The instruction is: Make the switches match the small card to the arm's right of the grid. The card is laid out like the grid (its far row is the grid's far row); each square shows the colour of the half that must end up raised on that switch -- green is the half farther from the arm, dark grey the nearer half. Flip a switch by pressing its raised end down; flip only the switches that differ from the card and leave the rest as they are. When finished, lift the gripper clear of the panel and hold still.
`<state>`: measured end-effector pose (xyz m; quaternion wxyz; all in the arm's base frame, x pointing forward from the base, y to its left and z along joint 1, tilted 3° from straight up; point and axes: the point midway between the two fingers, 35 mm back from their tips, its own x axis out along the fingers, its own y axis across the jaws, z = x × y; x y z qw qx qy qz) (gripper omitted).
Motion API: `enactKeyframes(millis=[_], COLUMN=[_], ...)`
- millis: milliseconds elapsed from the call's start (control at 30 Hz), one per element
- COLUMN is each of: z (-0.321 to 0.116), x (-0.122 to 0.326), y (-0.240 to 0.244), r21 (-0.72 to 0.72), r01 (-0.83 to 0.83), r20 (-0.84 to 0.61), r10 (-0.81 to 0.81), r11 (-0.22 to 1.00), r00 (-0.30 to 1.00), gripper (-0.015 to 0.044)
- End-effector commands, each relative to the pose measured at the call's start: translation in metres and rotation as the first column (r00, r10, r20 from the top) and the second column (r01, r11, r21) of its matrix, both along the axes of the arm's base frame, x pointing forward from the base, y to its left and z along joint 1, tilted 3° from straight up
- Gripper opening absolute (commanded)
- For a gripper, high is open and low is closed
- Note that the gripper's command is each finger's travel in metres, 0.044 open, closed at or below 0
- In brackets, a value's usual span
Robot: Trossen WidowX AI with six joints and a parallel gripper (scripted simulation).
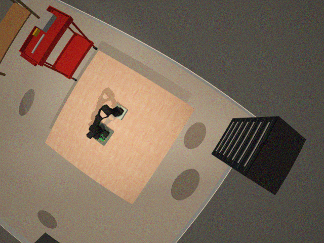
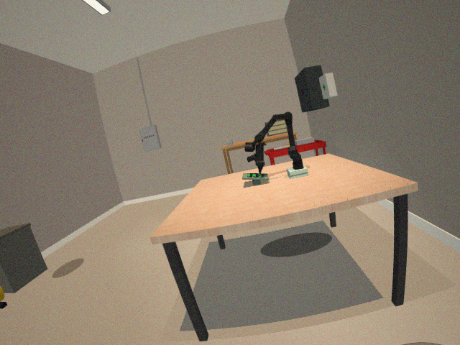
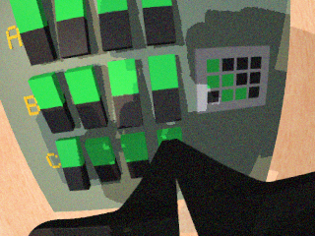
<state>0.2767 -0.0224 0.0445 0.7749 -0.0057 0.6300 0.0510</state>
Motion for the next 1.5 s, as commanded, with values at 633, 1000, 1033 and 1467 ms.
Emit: enactKeyframes(millis=[633, 1000, 1033, 1467], z=[-0.0025, -0.0040, -0.0041, -0.0058], x=[0.0009, 0.0012, 0.0012, 0.0016], y=[-0.0003, -0.0002, -0.0002, -0.0001], r21=[-0.003, -0.003, -0.003, -0.003], r01=[0.006, 0.006, 0.006, 0.006], r20=[0.001, 0.001, 0.001, 0.001], r10=[-0.006, -0.006, -0.006, -0.006], r11=[1.000, 1.000, 1.000, 1.000], r00=[1.000, 1.000, 1.000, 1.000], gripper=[0.0000, 0.0000, 0.0000, 0.0000])
